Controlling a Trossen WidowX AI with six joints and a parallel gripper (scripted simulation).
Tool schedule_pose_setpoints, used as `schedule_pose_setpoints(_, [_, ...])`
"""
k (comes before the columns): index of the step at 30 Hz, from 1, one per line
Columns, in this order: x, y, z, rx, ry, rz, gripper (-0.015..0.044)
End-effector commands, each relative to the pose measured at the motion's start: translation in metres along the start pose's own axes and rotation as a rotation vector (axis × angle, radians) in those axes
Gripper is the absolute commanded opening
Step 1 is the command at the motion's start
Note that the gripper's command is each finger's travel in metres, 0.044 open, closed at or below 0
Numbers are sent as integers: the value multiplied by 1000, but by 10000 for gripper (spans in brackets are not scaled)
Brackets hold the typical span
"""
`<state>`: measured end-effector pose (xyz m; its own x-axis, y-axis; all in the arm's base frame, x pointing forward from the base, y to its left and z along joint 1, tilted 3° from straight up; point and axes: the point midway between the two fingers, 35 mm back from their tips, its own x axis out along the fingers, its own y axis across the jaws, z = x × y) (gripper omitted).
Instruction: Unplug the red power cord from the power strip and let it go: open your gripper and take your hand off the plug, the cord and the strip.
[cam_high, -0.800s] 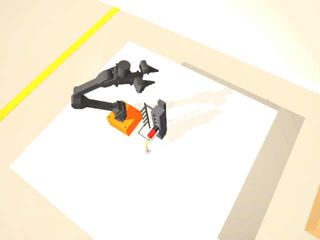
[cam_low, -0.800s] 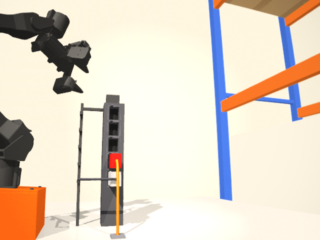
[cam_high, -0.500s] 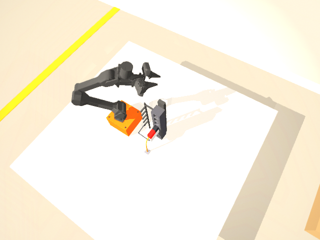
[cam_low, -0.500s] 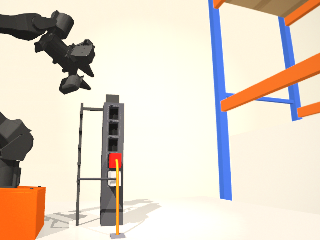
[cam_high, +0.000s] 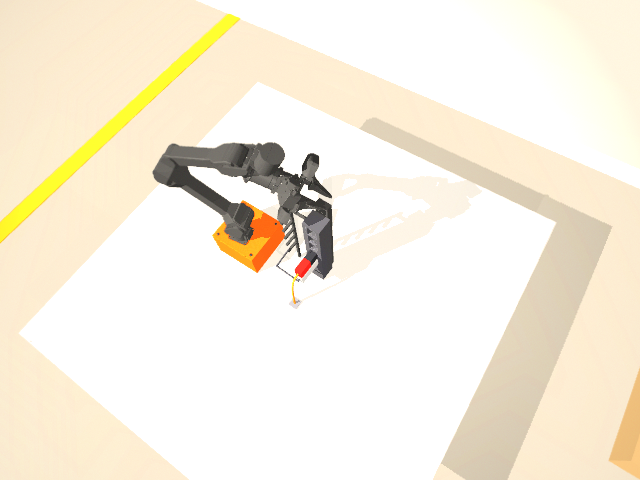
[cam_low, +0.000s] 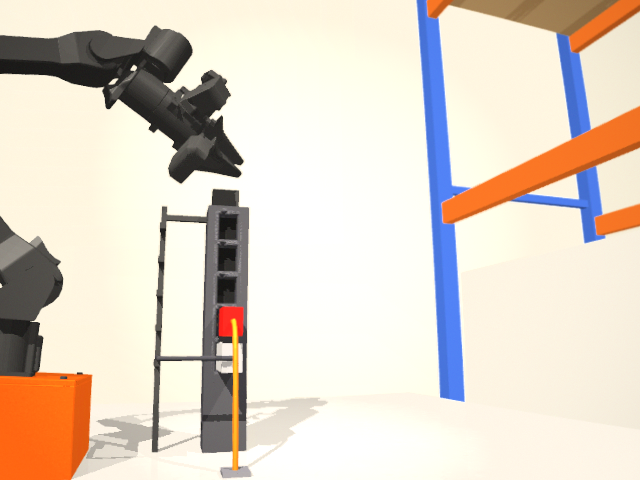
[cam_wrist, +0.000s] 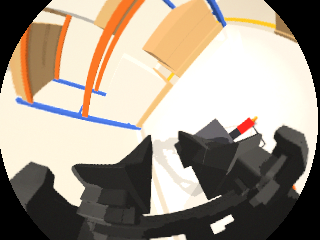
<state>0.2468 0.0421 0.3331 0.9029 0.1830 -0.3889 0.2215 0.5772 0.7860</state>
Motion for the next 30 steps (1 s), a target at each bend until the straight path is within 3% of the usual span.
schedule_pose_setpoints(1, [18, -34, 25, 29, -40, -165, 160])
schedule_pose_setpoints(10, [57, -141, 44, 363, -1, -617, 160])
schedule_pose_setpoints(17, [46, -237, 18, 794, 69, -1089, 160])
schedule_pose_setpoints(30, [44, -244, 14, 834, 74, -1134, 160])
